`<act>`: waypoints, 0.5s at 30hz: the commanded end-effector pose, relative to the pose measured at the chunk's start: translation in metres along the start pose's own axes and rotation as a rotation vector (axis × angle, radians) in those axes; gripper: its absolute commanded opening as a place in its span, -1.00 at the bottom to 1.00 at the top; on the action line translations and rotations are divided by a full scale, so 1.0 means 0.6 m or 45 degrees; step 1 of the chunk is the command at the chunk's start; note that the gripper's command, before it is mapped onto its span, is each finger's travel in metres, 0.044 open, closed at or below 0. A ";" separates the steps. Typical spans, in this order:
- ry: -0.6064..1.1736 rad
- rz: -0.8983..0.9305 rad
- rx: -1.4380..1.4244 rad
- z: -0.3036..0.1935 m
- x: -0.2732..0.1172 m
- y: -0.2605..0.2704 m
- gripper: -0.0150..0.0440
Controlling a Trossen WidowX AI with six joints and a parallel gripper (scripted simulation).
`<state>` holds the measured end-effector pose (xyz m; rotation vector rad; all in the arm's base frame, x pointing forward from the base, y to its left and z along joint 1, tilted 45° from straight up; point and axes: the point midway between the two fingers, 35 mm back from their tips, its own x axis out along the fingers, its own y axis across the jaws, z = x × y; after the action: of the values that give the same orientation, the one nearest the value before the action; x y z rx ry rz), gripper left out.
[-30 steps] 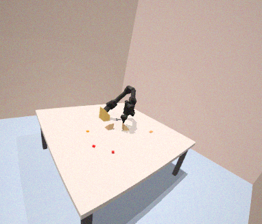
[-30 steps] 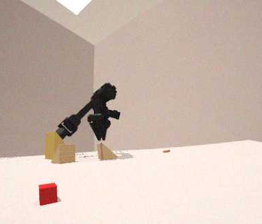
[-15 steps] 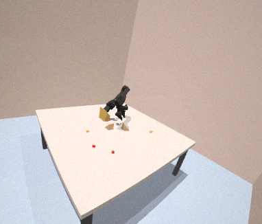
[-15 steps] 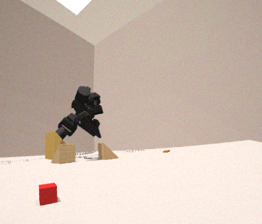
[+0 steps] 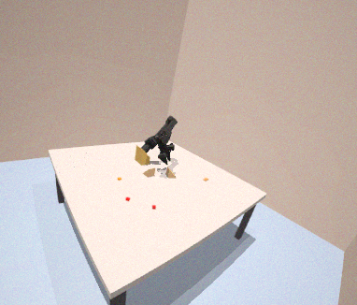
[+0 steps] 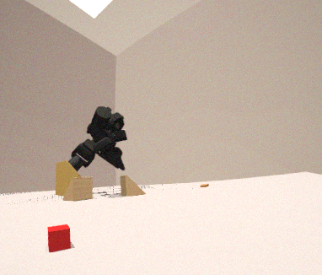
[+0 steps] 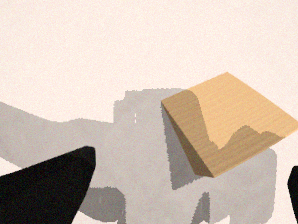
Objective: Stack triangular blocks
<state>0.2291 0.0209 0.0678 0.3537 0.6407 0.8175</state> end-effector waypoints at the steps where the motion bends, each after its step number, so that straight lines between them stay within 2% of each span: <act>1: 0.001 0.030 -0.043 0.002 0.008 -0.004 1.00; 15: 0.006 0.114 -0.165 0.007 0.035 -0.018 1.00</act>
<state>0.2448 0.0274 0.0599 0.2828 0.5915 0.9129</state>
